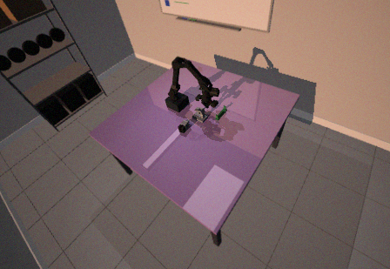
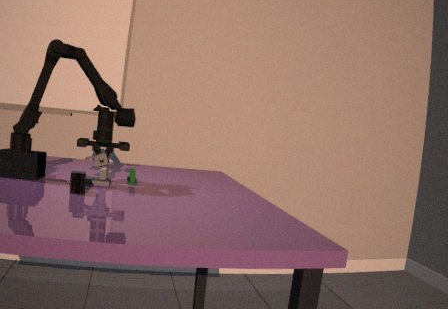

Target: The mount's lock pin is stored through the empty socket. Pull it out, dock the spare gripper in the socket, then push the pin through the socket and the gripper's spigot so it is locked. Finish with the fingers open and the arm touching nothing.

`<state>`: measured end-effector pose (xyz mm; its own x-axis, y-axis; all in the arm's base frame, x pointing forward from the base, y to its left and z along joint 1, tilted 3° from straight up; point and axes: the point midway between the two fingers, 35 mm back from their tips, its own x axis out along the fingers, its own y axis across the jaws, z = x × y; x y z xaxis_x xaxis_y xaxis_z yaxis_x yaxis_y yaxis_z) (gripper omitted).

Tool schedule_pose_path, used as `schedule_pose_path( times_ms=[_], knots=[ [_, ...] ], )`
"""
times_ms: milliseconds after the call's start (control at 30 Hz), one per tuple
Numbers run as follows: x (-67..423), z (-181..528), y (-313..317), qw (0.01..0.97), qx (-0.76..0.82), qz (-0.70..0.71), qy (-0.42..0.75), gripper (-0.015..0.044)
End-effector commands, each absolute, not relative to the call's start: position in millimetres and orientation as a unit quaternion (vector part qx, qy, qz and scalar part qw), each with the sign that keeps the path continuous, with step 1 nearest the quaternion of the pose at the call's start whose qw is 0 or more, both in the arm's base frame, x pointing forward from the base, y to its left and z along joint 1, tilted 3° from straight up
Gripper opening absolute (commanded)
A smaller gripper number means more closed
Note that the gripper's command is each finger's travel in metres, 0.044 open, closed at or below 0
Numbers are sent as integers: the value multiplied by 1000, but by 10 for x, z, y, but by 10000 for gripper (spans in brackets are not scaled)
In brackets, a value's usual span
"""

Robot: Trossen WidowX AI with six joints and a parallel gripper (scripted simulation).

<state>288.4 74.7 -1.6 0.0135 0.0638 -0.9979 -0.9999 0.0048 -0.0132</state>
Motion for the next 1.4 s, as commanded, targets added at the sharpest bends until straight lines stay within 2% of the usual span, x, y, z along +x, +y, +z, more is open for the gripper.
schedule_pose_path(
  times_ms=[0, 267, 1367],
  knots=[
    [2888, 2, 756, 530, -475, 517, 475, 0],
    [2901, 78, 792, 558, -441, 541, 448, 0],
    [2925, 147, 1012, 560, -437, 546, 444, 0]
  ],
)
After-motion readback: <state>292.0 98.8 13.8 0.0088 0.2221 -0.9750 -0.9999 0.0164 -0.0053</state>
